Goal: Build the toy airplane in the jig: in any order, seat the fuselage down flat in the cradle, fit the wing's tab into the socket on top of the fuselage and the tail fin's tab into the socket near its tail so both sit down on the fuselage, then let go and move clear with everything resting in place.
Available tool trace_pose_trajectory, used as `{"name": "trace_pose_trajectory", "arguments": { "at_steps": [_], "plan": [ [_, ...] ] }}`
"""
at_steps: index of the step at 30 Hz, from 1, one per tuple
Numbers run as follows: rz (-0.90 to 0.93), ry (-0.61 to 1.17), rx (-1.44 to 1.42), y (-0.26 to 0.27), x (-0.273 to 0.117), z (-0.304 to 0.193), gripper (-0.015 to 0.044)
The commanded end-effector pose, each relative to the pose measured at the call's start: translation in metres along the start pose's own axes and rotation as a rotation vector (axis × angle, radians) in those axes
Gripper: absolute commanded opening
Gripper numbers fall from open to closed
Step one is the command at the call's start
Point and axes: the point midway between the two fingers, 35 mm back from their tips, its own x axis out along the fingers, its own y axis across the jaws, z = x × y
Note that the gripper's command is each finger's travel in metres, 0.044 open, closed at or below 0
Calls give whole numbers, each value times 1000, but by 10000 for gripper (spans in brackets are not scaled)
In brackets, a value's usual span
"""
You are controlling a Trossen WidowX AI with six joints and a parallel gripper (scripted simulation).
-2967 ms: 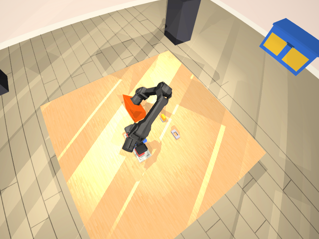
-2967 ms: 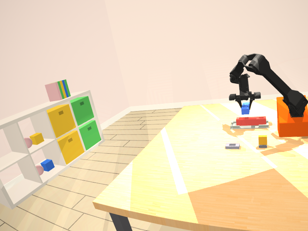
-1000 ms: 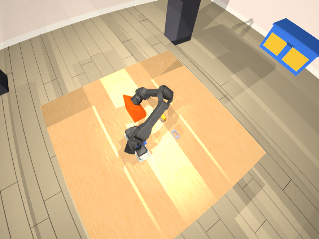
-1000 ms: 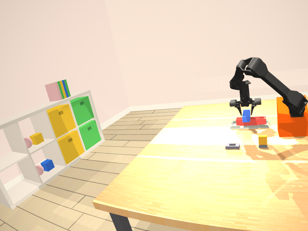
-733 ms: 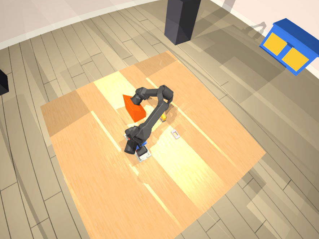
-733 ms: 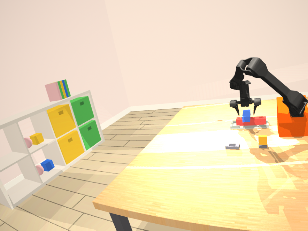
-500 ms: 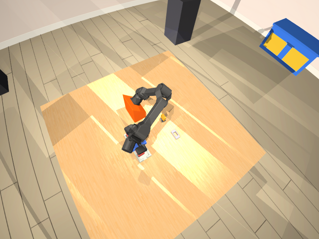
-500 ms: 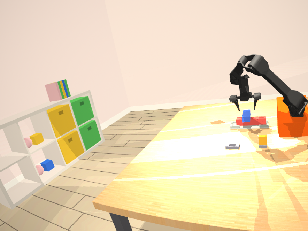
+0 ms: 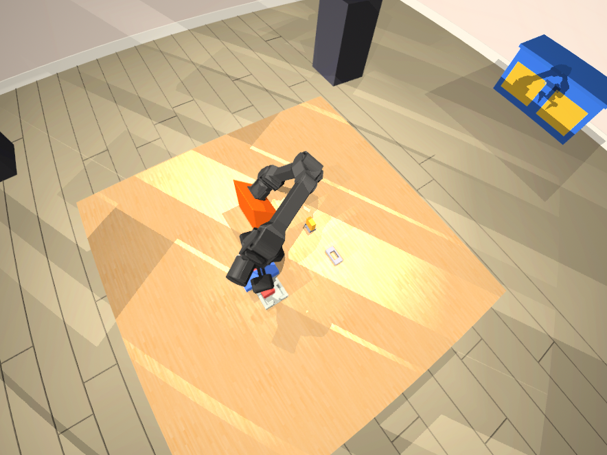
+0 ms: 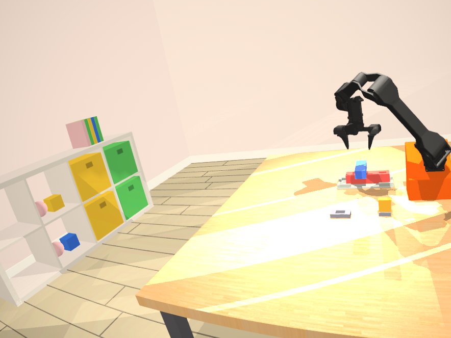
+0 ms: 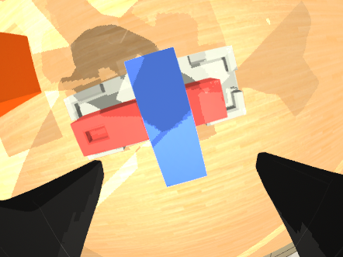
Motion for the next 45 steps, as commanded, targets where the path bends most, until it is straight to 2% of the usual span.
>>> {"name": "trace_pose_trajectory", "arguments": {
  "at_steps": [1, 12, 26, 35, 45],
  "plan": [
    [4, 2, 296, 0, 0, -1, 440],
    [2, 4, 1324, -1, -3, -1, 440],
    [0, 9, 1347, 1, -5, 9, 440],
    [-19, 34, 1393, 30, -19, 104, 440],
    [-4, 12, 1382, 106, -10, 210, 440]
  ]
}}
